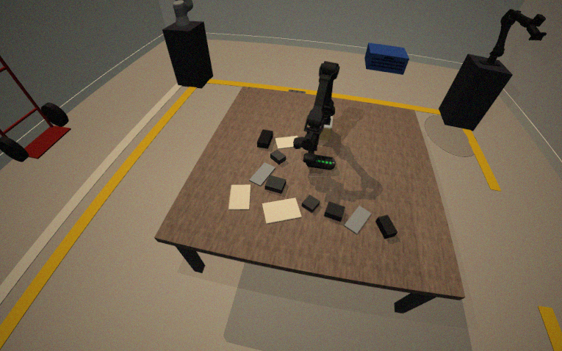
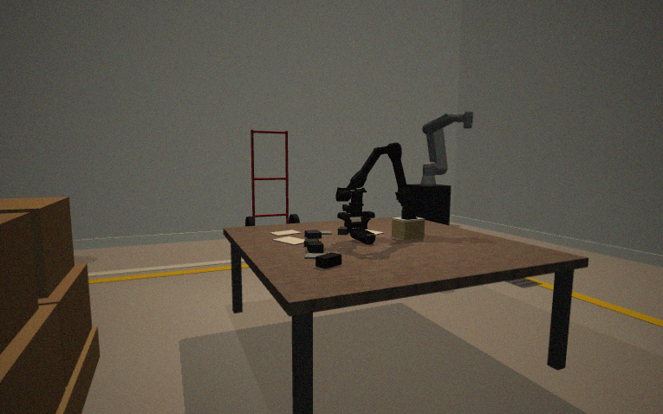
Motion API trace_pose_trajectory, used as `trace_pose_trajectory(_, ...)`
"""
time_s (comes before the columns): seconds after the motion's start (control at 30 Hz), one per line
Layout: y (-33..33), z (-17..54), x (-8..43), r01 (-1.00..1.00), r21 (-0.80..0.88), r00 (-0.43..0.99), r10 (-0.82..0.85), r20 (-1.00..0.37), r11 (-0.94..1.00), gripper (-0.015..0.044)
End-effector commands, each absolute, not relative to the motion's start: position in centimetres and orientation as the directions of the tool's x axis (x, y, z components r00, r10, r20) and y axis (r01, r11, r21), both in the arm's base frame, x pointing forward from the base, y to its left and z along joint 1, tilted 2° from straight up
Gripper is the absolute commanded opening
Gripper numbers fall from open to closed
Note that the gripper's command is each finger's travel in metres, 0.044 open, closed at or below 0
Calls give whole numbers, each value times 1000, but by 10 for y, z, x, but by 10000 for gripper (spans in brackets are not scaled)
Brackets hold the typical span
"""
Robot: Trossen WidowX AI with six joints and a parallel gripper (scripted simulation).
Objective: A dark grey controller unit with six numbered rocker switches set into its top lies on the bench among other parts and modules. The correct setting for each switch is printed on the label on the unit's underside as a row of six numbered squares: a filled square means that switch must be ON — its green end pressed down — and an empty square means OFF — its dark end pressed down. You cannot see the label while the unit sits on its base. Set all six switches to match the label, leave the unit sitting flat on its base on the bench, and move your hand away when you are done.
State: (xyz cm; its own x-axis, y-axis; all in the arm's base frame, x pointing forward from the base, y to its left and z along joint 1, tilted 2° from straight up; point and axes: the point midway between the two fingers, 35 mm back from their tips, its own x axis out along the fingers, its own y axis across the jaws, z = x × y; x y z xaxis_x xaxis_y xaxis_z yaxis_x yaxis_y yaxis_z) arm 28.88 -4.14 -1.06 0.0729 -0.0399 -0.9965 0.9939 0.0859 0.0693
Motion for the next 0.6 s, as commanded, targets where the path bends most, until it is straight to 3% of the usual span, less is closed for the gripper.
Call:
trace_pose_trajectory(0.0, -39, -17, 285, 994, 53, 56, -28, -998, 96, 338)
trace_pose_trajectory(0.57, -40, -20, 287, 994, 61, 64, -34, -997, 91, 338)
